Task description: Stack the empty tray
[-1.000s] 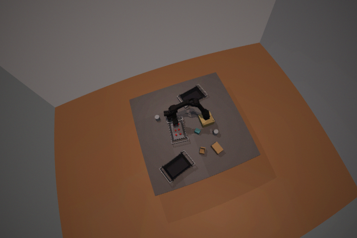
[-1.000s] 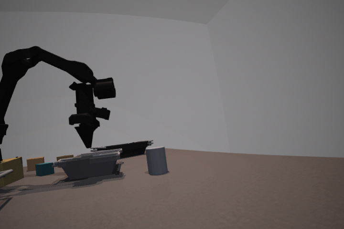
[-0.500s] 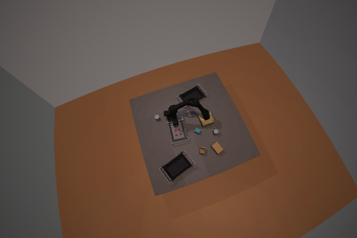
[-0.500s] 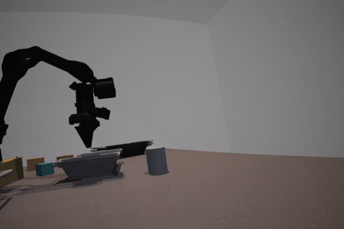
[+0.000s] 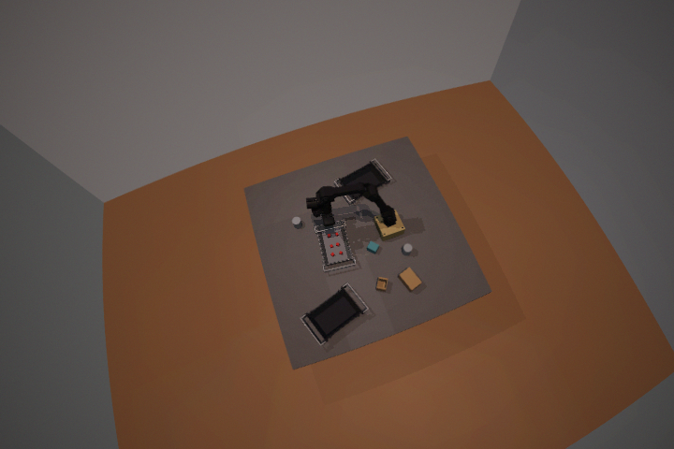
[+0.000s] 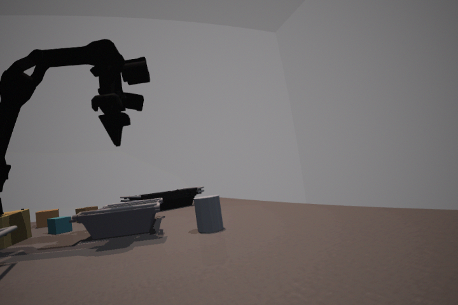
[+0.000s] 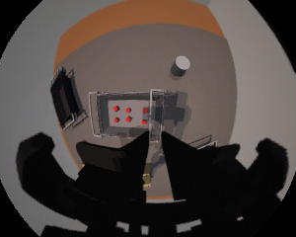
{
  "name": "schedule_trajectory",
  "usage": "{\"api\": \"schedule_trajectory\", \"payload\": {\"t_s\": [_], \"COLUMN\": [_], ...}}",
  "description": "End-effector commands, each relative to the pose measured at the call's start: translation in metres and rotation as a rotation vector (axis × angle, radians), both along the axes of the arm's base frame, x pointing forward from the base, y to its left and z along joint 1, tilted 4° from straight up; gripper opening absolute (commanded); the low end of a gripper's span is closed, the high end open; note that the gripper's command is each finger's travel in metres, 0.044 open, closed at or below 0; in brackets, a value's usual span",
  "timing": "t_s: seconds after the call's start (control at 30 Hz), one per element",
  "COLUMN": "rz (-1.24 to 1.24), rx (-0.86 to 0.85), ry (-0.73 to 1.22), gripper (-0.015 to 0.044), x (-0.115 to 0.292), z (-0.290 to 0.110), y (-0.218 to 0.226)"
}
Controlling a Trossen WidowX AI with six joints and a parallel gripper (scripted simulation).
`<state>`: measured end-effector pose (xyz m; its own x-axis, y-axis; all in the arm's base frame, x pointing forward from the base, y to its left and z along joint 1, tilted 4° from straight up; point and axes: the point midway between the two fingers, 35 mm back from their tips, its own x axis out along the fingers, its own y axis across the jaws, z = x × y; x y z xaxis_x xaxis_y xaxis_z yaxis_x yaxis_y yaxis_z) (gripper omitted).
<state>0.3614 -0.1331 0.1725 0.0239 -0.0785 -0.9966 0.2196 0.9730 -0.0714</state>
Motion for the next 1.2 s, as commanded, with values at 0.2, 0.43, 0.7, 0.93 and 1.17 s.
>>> {"api": "schedule_trajectory", "payload": {"t_s": [0.2, 0.43, 0.7, 0.93, 1.17], "rz": [0.078, 0.021, -0.02, -0.02, -0.02], "rx": [0.011, 0.025, 0.033, 0.033, 0.033], "ry": [0.046, 0.042, 0.044, 0.044, 0.044], "gripper": [0.0081, 0.0081, 0.0081, 0.0081, 0.0081], "x": [0.04, 0.056, 0.052, 0.052, 0.052], "z": [-0.058, -0.102, -0.133, -0.136, -0.165], "y": [0.095, 0.188, 0.255, 0.255, 0.254]}}
